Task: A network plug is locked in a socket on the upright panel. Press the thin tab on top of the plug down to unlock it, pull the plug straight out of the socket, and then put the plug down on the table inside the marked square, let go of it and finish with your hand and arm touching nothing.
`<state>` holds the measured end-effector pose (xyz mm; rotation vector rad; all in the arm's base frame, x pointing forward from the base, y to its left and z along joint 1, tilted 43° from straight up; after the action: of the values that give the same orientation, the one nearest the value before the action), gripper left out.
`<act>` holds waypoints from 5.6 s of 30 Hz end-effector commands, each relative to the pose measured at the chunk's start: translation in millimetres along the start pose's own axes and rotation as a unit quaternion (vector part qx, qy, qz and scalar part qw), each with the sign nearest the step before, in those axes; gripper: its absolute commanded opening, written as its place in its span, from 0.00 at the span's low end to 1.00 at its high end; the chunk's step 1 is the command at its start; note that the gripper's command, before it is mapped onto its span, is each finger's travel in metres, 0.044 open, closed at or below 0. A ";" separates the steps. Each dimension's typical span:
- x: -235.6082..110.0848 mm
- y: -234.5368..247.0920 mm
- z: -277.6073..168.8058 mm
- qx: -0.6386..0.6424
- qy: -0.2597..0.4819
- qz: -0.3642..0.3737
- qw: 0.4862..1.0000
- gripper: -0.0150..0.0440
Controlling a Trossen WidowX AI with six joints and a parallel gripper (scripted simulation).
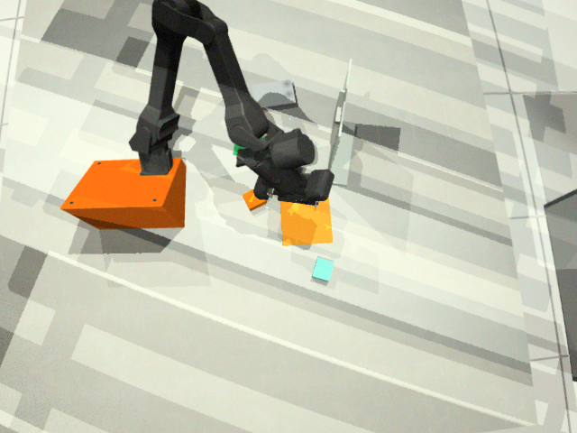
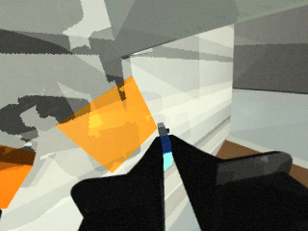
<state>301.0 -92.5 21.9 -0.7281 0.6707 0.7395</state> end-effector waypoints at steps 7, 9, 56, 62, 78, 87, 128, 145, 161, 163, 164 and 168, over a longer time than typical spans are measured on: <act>12.1 5.7 -23.0 0.011 -0.040 0.021 0.999 0.25; 13.6 6.8 -26.2 0.013 -0.046 0.023 0.999 0.25; 63.2 44.7 -18.2 0.014 -0.046 0.024 0.999 0.25; 65.2 45.8 -17.6 0.014 -0.046 0.024 0.999 0.25; 63.7 44.6 -19.0 0.015 -0.049 0.022 0.998 0.25; 63.7 44.6 -19.0 0.015 -0.049 0.022 0.998 0.43; 25.4 30.4 -25.1 0.013 -0.044 0.024 0.999 0.52; 4.3 13.7 -28.6 0.012 -0.043 0.025 0.999 0.52; -18.7 -0.1 -30.7 0.012 -0.043 0.025 0.999 0.52; -21.8 -1.7 -30.9 0.013 -0.043 0.025 0.999 0.52; -23.3 -2.5 -31.0 0.013 -0.043 0.024 0.999 0.52; -29.6 -5.5 -31.3 0.013 -0.044 0.024 0.999 0.52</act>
<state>280.2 -126.7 22.9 -0.6525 0.6279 0.8021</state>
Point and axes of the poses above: the point midway between the two fingers, 35 mm back from their tips, its own x axis out along the fingers, its own y axis across the jaws, z = x × y, the point moved 7 cm from there along -x, back along the fingers, and after that the axes turned 1 degree about -x, right-handed, at the moved point
